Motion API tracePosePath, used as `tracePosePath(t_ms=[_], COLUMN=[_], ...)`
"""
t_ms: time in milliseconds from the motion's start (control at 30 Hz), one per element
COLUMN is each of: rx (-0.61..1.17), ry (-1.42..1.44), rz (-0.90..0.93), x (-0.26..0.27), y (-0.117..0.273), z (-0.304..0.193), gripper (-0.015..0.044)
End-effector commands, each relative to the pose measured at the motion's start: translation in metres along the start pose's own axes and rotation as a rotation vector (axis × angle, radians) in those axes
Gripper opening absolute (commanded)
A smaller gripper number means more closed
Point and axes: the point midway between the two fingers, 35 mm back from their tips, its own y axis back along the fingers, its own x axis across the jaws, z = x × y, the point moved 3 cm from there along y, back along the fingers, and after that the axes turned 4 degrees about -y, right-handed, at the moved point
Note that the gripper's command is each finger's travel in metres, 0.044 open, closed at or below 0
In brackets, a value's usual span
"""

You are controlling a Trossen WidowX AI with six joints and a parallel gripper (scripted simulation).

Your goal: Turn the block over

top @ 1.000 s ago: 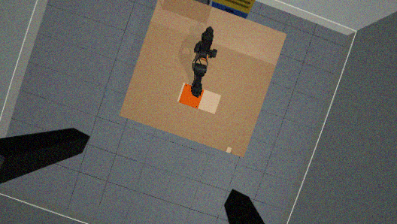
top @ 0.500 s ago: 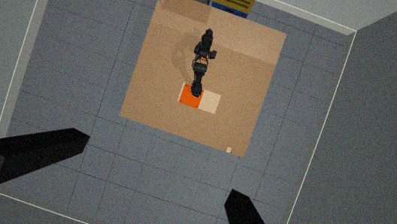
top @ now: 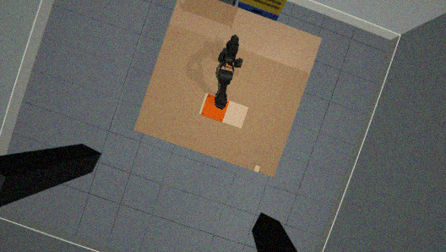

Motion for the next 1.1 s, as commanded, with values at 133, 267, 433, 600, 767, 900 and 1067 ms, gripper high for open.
tracePosePath(t_ms=[133, 267, 433, 600, 767, 900, 1067], rx=[0.003, 0.003, 0.003, 0.003, 0.003, 0.003, 0.003], ry=[-0.006, -0.006, -0.006, -0.006, -0.006, -0.006, -0.006], rz=[0.003, 0.003, 0.003, 0.003, 0.003, 0.003, 0.003], x=[0.0, 0.0, 0.0, 0.0, 0.0, 0.0, 0.0], y=[-0.003, -0.003, -0.003, -0.003, -0.002, 0.019, 0.027], z=[-0.001, -0.001, -0.001, -0.001, -0.001, 0.0, 0.0], gripper=[0.0243, 0.0216, 0.0183, 0.015, 0.0097, 0.0, 0.0])
